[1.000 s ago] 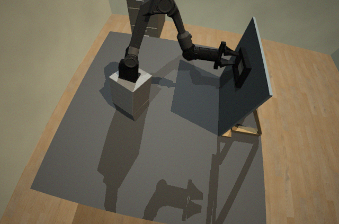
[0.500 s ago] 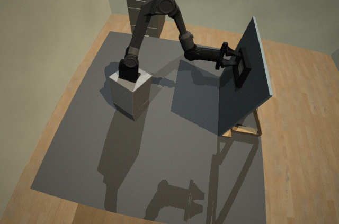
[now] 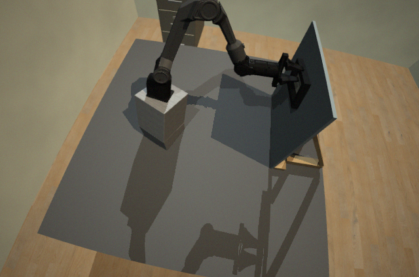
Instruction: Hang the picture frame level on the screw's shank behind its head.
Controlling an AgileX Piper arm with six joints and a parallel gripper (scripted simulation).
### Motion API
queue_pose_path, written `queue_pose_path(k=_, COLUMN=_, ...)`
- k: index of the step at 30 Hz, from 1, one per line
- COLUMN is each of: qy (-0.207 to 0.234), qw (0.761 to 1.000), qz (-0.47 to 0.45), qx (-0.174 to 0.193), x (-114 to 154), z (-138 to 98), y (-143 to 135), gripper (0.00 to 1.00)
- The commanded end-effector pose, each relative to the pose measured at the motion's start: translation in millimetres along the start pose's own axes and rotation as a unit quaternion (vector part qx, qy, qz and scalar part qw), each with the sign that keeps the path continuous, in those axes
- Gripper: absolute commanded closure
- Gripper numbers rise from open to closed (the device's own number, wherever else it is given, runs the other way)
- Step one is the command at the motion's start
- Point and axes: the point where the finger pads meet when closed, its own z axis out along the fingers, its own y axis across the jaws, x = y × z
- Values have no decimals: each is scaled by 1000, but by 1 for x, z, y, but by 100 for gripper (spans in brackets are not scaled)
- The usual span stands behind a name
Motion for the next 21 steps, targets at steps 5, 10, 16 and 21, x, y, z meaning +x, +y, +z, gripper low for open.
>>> queue_pose_path(k=5, qy=0, qw=1000, qz=-1, qx=0, x=0, z=7, y=0, gripper=37)
queue_pose_path(k=10, qy=0, qw=1000, qz=-1, qx=0, x=0, z=13, y=0, gripper=37)
queue_pose_path(k=16, qy=0, qw=1000, qz=-1, qx=-1, x=0, z=15, y=1, gripper=37)
queue_pose_path(k=21, qy=0, qw=1000, qz=-1, qx=-1, x=0, z=15, y=1, gripper=37)
